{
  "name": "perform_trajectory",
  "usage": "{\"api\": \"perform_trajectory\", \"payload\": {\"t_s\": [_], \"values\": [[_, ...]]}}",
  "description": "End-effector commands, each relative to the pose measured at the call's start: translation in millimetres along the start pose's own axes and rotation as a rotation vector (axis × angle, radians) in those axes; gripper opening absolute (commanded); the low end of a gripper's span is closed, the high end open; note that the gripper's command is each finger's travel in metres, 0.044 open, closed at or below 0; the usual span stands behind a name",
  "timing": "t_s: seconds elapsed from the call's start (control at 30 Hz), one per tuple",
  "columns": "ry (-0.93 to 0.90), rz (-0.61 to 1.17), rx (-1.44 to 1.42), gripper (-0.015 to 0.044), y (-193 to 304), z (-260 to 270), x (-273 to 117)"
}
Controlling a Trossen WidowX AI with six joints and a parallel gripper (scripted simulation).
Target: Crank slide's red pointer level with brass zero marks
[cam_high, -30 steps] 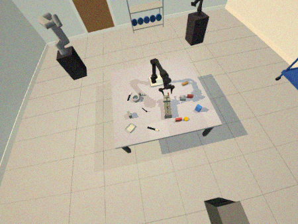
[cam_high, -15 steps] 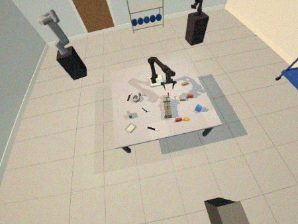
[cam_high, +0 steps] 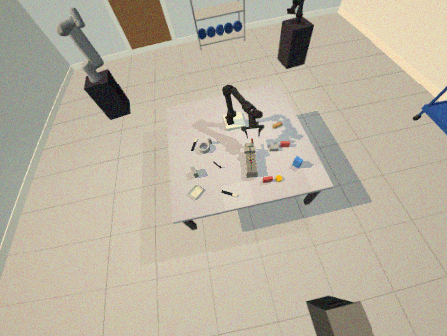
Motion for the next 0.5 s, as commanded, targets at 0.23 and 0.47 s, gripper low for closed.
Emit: {"api": "perform_trajectory", "payload": {"t_s": [0.23,0.47], "values": [[0.012,0.008,-0.004,0.0440,27.2,-6.6,22.8],[0.012,0.008,-0.004,0.0440,34.1,-6.5,30.7]]}}
Point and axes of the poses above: the point midway between the two fingers, 35 mm back from their tips, its own x axis out along the fingers, its own z axis across the jaws, y = z × x, the point moved 1 cm from there along -x, back along the fingers, and after that the axes turned 5 degrees about x, right-handed, at the moved point
